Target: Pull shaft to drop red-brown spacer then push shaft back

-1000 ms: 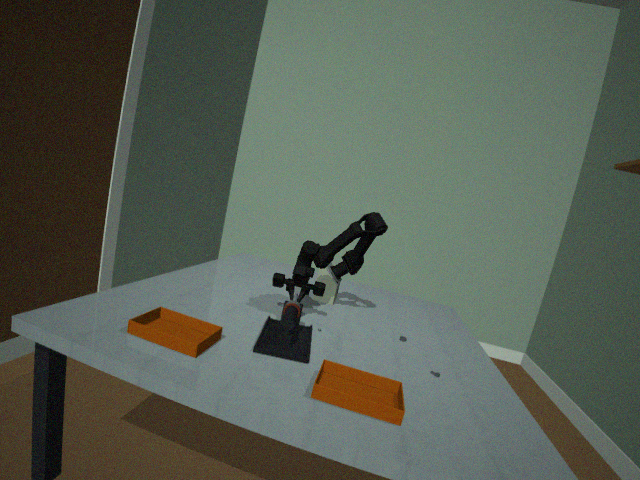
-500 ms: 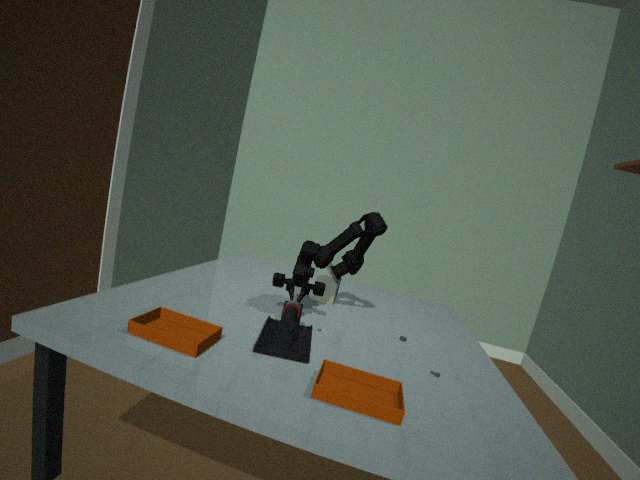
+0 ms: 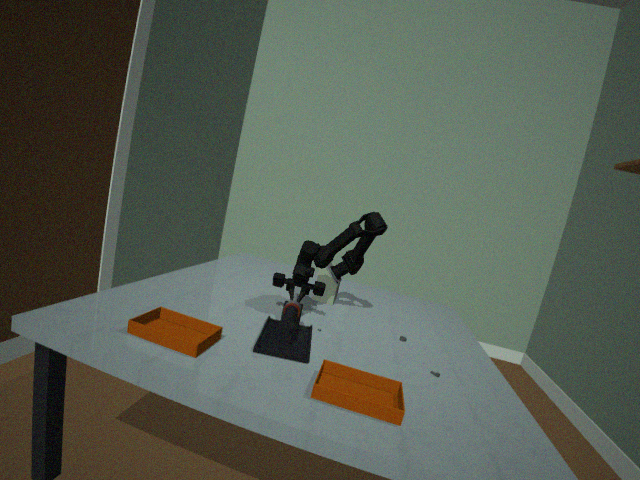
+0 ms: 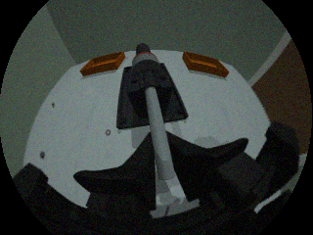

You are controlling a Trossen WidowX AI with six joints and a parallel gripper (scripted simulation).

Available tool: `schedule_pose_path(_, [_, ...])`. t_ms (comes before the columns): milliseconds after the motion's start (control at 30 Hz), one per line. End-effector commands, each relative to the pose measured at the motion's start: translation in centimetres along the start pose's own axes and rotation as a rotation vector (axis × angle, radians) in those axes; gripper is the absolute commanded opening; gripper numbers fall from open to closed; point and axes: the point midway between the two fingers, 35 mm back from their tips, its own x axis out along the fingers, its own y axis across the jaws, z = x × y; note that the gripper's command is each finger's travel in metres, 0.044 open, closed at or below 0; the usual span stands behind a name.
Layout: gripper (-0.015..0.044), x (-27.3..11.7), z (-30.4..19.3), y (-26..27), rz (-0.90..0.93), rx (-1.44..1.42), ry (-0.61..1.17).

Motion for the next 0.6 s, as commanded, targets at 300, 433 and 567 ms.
schedule_pose_path(300, [0.0000, -0.13, -0.17, 0.05, 0.003, -0.004, 0.001])
schedule_pose_path(433, [0.0000, -0.16, -0.20, 0.05, 0.003, -0.004, 0.001])
schedule_pose_path(567, [0.0000, -0.19, -0.23, 0.05, 0.003, -0.004, 0.001])
